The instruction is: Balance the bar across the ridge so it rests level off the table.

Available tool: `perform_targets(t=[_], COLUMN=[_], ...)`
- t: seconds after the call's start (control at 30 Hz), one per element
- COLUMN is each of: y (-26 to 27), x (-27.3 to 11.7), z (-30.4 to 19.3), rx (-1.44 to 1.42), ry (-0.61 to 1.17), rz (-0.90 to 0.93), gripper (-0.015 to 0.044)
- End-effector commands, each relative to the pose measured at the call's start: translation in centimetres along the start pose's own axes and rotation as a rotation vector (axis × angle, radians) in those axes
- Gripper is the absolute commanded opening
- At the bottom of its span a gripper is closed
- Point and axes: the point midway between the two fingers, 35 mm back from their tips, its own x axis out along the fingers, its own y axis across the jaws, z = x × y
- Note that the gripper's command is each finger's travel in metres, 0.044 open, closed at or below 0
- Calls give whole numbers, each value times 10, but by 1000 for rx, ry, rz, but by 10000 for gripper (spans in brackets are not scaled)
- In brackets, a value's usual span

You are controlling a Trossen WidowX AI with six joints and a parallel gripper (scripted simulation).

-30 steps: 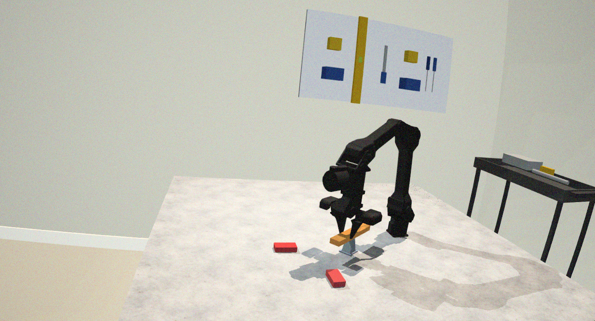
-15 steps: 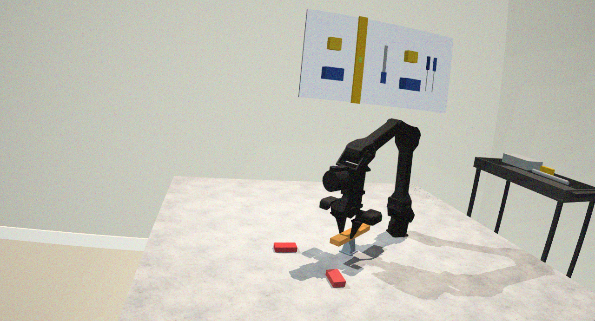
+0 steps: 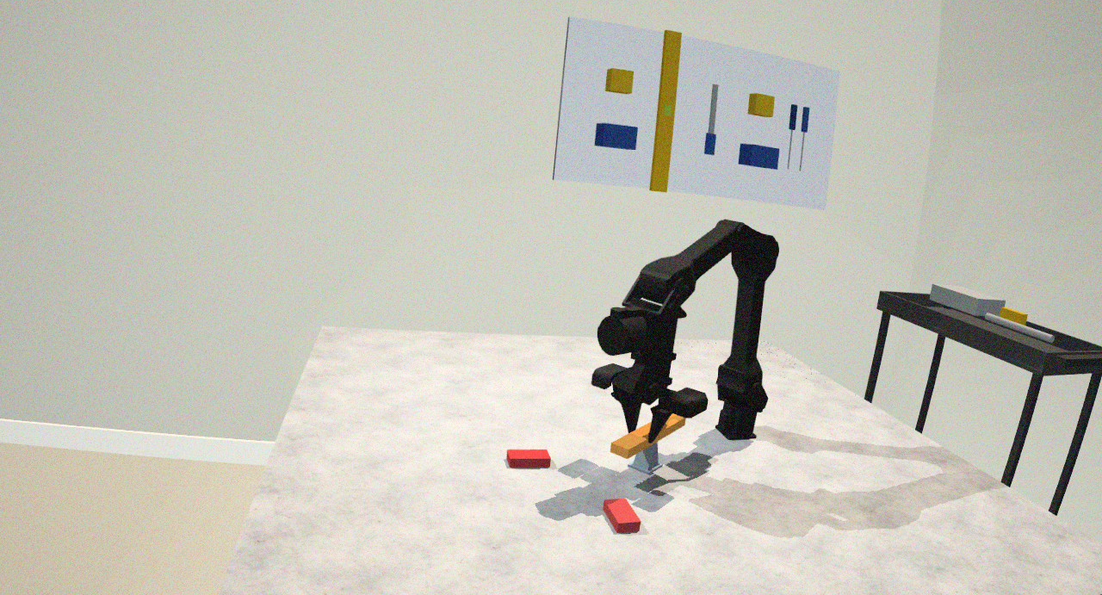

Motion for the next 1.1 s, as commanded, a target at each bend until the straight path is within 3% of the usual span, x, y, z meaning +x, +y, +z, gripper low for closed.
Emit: perform_targets(t=[0.0, 1.03, 1.07], y=[0, 0, 0], x=[0, 0, 0], z=[0, 0, 0], rx=[0, 0, 0], ry=[0, 0, 0], rz=[0, 0, 0], gripper=[170, 185, 211])
